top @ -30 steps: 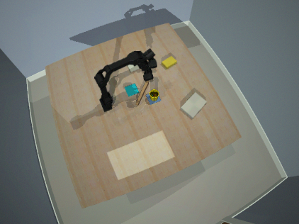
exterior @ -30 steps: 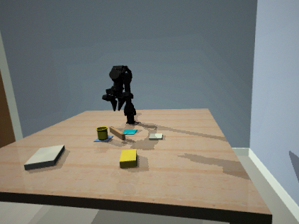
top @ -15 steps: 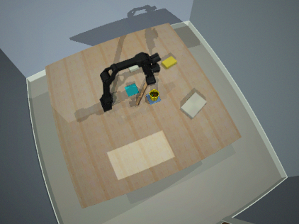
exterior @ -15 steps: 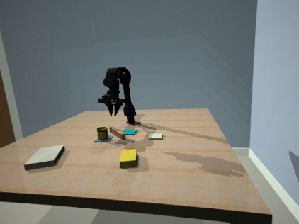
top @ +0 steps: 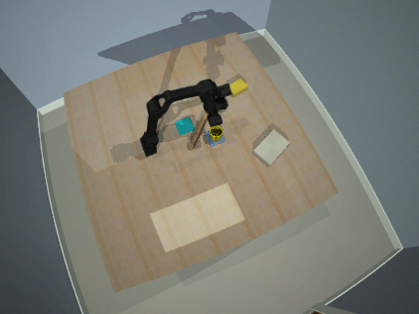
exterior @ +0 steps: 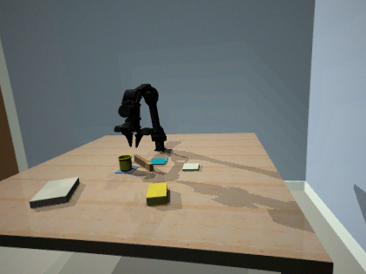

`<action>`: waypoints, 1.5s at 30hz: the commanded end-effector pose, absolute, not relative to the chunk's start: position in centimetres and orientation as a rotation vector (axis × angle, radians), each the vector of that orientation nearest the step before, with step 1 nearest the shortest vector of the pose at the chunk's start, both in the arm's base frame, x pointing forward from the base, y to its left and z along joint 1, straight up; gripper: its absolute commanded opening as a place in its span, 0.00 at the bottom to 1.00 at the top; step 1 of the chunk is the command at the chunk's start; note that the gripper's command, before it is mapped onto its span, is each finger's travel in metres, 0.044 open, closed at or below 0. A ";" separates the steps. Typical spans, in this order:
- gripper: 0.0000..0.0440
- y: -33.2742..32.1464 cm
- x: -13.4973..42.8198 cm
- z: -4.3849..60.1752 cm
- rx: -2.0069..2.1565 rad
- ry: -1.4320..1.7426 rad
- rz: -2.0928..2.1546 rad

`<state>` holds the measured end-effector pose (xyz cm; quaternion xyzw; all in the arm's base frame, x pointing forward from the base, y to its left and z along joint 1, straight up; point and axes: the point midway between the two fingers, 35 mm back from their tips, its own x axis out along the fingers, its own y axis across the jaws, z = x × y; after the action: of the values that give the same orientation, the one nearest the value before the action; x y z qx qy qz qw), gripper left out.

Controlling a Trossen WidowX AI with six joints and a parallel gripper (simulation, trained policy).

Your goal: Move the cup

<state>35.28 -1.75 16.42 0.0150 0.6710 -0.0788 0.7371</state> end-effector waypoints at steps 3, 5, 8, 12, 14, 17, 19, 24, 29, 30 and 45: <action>0.34 -2.7 35.0 14.8 0.004 1.519 -0.167; 0.35 -3.0 34.9 14.2 -0.005 1.533 -0.162; 0.37 -3.5 34.8 13.2 -0.016 1.554 -0.154; 0.39 -4.0 34.7 11.8 -0.031 1.579 -0.140; 0.40 -4.2 34.6 11.1 -0.039 1.591 -0.132; 0.41 -4.4 34.6 9.9 -0.052 1.608 -0.116; 0.41 -4.5 34.5 9.0 -0.062 1.619 -0.102; 0.43 -4.6 34.4 7.0 -0.093 1.637 -0.053; 0.23 -4.8 34.2 6.4 -0.142 1.642 0.003; 0.17 -4.9 34.2 6.4 -0.152 1.644 0.014; 0.06 -3.7 33.0 9.6 -0.219 1.644 0.123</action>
<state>33.00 -4.11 9.04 -0.0945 0.7330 0.0468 0.6720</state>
